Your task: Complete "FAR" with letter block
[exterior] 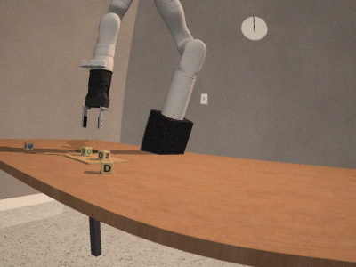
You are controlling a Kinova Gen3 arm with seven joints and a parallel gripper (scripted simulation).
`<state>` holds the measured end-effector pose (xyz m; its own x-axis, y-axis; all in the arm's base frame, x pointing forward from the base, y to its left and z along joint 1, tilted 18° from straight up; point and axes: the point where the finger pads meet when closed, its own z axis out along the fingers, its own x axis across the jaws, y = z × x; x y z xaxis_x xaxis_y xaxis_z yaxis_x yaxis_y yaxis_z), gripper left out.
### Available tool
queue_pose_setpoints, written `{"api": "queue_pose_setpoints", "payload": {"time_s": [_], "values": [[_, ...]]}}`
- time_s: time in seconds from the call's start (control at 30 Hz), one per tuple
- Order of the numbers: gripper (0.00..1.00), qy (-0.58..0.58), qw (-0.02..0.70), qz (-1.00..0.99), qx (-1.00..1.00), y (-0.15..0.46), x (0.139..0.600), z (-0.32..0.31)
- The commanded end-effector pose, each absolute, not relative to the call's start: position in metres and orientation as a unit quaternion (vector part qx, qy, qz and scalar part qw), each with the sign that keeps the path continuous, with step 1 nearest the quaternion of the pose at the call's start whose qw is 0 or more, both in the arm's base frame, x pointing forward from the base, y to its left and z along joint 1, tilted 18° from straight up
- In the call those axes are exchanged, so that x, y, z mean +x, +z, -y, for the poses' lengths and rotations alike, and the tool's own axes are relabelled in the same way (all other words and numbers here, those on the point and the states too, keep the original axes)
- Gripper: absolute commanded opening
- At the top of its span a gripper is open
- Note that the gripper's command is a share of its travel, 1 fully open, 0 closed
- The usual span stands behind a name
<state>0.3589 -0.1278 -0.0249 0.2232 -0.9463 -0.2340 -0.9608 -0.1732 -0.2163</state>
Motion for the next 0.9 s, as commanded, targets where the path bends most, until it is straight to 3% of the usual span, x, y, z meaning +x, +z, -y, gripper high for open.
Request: {"api": "queue_pose_setpoints", "payload": {"time_s": [0.0, 0.4, 0.87], "values": [[1.00, 0.021, 0.161, -0.623, -0.765, -0.026, 0.365, 0.135], [1.00, 0.020, 0.165, -0.623, -0.764, -0.051, 0.429, 0.240], [1.00, 0.021, 0.159, -0.624, -0.765, -0.064, 0.446, 0.309]]}}
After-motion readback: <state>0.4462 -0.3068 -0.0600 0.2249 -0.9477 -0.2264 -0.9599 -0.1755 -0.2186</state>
